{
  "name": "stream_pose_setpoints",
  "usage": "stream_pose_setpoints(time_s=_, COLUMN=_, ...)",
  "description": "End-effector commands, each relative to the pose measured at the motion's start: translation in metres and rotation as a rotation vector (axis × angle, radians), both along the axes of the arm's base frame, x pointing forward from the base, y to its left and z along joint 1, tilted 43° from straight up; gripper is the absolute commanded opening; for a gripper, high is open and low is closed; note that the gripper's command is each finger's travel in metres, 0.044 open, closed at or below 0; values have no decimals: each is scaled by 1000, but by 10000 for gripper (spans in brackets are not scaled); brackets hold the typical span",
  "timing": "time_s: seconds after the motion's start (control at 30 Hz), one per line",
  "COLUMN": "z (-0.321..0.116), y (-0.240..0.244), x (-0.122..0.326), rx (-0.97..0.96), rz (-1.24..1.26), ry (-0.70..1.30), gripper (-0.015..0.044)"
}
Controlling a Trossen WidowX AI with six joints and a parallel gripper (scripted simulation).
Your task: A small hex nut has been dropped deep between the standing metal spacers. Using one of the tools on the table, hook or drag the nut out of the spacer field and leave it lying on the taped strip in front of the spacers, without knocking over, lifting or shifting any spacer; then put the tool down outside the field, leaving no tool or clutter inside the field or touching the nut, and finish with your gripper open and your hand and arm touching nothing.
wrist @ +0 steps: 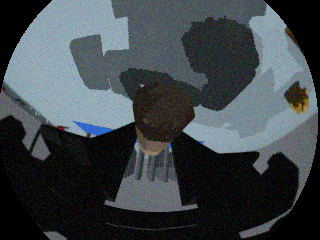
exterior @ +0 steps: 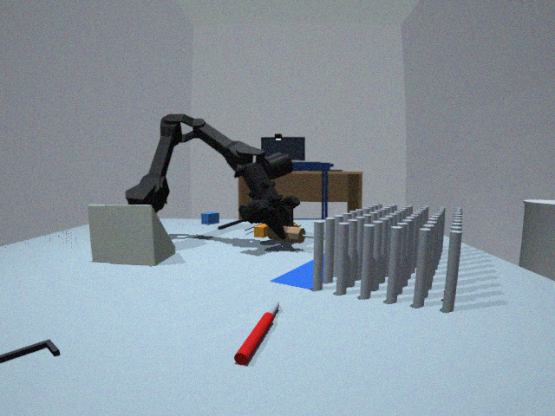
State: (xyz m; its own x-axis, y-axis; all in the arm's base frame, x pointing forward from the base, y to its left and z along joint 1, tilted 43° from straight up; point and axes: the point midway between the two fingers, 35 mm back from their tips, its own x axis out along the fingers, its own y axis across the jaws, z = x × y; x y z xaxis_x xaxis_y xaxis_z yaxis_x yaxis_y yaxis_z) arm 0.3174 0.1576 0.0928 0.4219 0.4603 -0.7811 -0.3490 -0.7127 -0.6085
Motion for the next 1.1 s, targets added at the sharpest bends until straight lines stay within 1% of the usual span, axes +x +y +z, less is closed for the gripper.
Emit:
stream_pose_setpoints(time_s=0.0, z=2, y=-1, x=4, rx=2, rz=3, ry=-12, gripper=0)
stream_pose_setpoints(time_s=1.07, z=-5, y=-4, x=24, rx=2, rz=3, ry=-13, gripper=0)
